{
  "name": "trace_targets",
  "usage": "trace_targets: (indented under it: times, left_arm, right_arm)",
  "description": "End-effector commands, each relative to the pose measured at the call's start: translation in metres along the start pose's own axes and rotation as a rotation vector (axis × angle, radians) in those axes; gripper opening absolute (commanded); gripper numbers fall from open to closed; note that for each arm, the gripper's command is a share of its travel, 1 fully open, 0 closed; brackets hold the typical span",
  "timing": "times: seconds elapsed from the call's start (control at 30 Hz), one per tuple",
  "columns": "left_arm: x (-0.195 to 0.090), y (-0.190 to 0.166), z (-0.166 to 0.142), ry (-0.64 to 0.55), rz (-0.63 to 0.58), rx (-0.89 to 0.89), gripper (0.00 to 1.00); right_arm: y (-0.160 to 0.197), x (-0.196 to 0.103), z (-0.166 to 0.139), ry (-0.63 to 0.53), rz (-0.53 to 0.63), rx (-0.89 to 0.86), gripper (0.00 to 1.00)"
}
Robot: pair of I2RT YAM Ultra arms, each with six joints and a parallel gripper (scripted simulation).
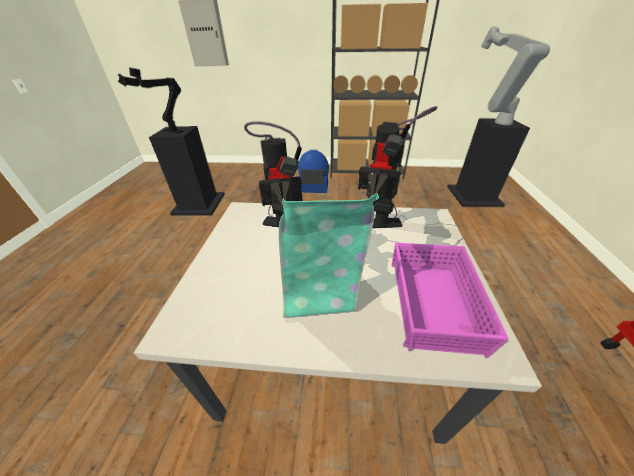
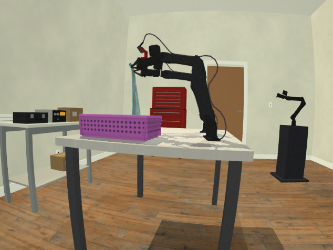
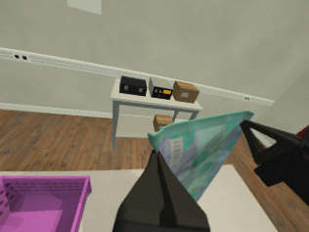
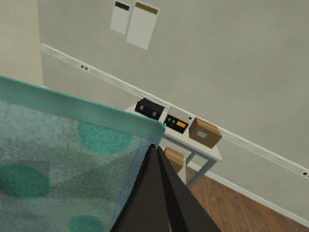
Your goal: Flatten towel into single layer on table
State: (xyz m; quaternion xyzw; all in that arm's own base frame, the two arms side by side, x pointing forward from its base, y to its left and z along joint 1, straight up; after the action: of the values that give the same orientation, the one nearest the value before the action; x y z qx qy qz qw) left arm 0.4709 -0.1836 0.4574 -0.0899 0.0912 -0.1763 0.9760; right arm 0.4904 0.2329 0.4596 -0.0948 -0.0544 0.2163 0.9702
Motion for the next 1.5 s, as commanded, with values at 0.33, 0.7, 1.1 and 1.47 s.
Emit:
trace_targets:
  times: [0.33,0.7,1.1,1.47]
  left_arm:
    - [-0.024,-0.009,-0.021,0.142,0.007,0.011,0.0]
    - [-0.049,-0.02,-0.06,0.33,0.006,0.026,0.0]
    - [-0.075,-0.033,-0.083,0.48,-0.006,0.047,0.0]
    - [-0.096,-0.042,-0.141,0.74,-0.001,0.091,0.0]
  right_arm:
    - [-0.005,-0.029,-0.004,0.173,0.019,-0.002,0.0]
    - [0.002,-0.065,-0.047,0.463,0.076,-0.002,0.0]
    - [0.006,-0.101,-0.076,0.643,0.11,0.0,0.0]
    - [0.011,-0.128,-0.107,0.899,0.16,0.003,0.0]
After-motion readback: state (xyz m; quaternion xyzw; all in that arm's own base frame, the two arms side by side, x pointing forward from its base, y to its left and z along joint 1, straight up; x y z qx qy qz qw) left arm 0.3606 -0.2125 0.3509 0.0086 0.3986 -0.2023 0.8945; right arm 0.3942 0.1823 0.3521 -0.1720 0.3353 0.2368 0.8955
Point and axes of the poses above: on each arm, the point where the finger pads meet when closed, its own x axis out along the fingers, its own y axis across the jaws, z = x × y, the point moved 5 cm from there along -x, back along the fingers, and after that the axes turned 12 degrees about -x, right-handed, at the moved point
